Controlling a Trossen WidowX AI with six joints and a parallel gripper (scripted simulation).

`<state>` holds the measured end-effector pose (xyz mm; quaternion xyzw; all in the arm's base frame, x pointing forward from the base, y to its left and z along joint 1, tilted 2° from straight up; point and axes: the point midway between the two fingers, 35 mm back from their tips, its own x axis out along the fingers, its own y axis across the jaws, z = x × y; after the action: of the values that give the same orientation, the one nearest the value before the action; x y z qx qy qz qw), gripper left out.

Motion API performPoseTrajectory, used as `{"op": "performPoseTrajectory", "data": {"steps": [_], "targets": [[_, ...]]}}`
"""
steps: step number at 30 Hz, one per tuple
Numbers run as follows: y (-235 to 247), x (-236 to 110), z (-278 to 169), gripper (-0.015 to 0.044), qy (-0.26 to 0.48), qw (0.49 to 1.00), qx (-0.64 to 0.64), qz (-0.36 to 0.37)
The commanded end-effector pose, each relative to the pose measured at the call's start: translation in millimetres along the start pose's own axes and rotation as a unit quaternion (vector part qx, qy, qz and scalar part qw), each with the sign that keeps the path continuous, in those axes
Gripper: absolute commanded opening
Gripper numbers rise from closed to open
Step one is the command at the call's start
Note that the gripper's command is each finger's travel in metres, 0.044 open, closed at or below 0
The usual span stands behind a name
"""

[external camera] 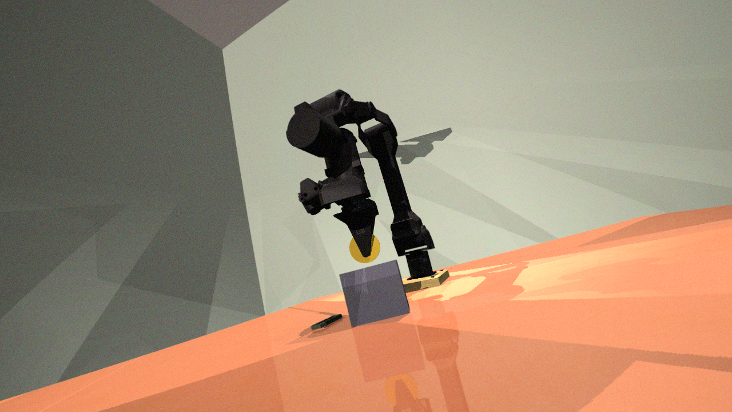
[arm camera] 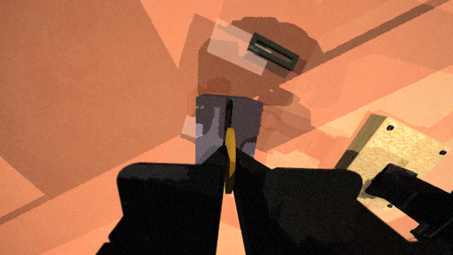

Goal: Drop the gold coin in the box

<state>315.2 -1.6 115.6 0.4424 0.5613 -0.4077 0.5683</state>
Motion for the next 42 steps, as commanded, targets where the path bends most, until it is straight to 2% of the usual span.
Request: {"op": "performPoseTrajectory", "data": {"steps": [1,7,13,22,31,33,36,42], "targets": [[-0.2,2.7,-0.2,0.0000,0.000,1.000,0.003,-0.001],[-0.3,5.5,-0.3,0.0000,0.000,1.000,0.003,-0.001],[0.0,3.3,0.0,0.0158,0.000,1.000,0.000,0.000],[0.0,3.3,0.0,0.0161,0.000,1.000,0.000,0.000],[0.1,-16.3,0.0,0.0397,0.000,1.000,0.000,0.000],[-0.4,-30.5,-0.2,0.0440,0.000,1.000,0.000,0.000],[-3.2,-56.2,-1.2,0.0440,0.000,1.000,0.001,-0.001],[-3.5,-57.9,-1.3,0.0440,0.000,1.000,0.001,-0.001]]}}
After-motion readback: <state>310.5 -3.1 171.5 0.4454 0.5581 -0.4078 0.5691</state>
